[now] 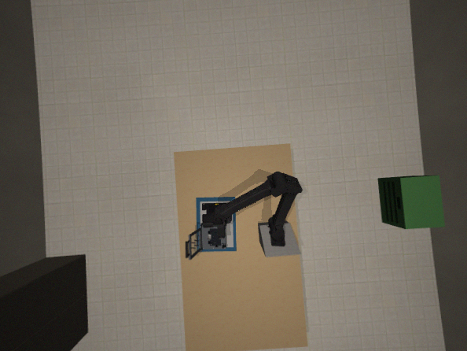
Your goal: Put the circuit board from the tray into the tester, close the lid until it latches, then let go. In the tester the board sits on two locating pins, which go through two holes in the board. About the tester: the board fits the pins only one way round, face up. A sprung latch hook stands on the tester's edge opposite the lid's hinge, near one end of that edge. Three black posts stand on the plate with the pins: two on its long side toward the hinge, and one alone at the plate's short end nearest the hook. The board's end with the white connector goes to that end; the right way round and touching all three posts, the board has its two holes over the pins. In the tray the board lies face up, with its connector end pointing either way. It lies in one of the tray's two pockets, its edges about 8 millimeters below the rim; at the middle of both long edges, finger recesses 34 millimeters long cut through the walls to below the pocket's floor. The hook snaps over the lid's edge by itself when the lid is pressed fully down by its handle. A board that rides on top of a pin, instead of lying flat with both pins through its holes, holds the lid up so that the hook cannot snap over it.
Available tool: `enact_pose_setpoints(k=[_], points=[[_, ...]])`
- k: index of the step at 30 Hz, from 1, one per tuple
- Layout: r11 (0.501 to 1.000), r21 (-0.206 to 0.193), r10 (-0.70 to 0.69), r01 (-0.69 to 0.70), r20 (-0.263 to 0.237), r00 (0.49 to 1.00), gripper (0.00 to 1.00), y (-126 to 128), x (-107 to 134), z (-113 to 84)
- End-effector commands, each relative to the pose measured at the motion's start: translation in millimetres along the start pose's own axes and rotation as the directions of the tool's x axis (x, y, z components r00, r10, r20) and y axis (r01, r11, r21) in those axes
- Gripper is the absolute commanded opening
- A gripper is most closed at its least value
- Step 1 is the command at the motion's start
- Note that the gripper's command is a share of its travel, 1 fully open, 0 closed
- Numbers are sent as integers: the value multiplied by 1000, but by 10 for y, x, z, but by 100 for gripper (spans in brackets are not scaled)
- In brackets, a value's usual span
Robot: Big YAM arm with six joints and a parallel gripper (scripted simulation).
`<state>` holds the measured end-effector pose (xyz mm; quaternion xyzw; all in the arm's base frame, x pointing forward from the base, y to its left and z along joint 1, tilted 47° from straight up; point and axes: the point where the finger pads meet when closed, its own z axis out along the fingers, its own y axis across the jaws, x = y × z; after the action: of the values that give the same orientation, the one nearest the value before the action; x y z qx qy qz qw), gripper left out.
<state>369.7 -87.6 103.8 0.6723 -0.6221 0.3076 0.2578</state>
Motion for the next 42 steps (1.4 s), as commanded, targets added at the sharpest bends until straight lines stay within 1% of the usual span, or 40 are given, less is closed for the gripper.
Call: enact_pose_setpoints(k=[1, 14, 30, 42], points=[[999, 48, 2, -2, 5, 1000, 72, -151, 31, -171], [999, 46, -1, 1, 5, 1000, 72, -156, 18, -168], [999, 46, 15, -15, 6, 1000, 72, -232, -125, -191], [999, 44, 14, -14, 8, 1000, 72, -338, -446, -216]])
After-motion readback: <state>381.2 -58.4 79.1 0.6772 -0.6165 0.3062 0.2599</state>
